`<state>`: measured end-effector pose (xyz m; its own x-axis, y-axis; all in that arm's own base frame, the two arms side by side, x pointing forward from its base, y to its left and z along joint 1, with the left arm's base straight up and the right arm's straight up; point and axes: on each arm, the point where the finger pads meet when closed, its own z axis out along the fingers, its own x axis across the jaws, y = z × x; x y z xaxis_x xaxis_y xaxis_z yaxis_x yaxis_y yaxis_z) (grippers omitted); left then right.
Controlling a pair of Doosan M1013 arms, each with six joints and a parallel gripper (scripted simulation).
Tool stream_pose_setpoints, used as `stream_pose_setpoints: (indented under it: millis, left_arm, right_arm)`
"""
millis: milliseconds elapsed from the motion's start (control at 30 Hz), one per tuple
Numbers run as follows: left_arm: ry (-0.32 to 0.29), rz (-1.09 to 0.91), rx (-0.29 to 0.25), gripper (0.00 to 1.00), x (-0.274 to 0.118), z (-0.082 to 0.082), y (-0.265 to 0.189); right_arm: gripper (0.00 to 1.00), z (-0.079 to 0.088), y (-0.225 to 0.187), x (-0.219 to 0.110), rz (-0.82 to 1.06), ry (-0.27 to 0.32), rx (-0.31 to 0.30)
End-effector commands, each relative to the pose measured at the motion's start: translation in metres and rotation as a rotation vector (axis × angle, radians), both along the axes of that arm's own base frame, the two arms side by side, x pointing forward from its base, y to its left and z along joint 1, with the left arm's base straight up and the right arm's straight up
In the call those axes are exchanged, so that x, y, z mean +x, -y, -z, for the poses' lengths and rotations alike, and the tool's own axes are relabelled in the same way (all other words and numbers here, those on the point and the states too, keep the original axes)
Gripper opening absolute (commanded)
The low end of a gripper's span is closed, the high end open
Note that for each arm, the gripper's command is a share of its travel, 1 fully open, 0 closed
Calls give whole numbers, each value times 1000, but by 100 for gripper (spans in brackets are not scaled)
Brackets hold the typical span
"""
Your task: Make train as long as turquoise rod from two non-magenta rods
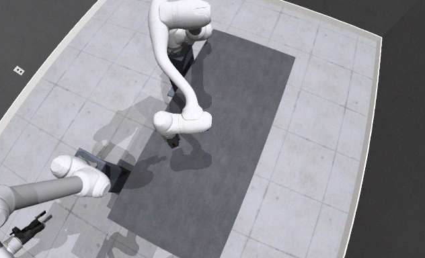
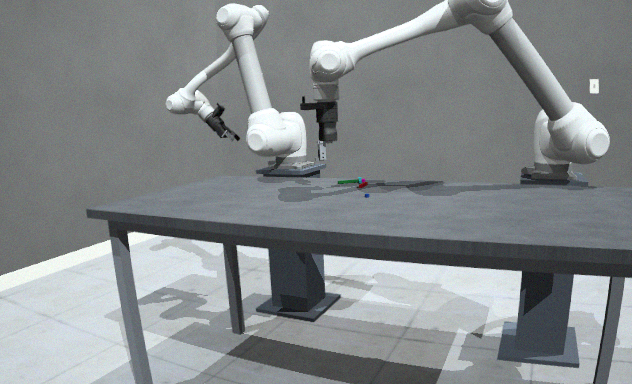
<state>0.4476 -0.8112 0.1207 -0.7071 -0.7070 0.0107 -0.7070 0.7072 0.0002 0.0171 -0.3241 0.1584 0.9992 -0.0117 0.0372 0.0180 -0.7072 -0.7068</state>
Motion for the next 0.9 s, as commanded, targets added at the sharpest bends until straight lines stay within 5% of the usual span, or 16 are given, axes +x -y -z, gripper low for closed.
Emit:
stream_pose_setpoints:
  millis: [0,533,867]
  left_arm:
    - [9,-63,6,24,-7,-2,7]
    - [9,-63,6,24,-7,-1,8]
    - [9,-63,6,24,-6,17,8]
  right_arm:
    - [100,0,0,0,0,0,-1]
    - [100,0,0,0,0,0,-1]
    - [100,0,0,0,0,0,-1]
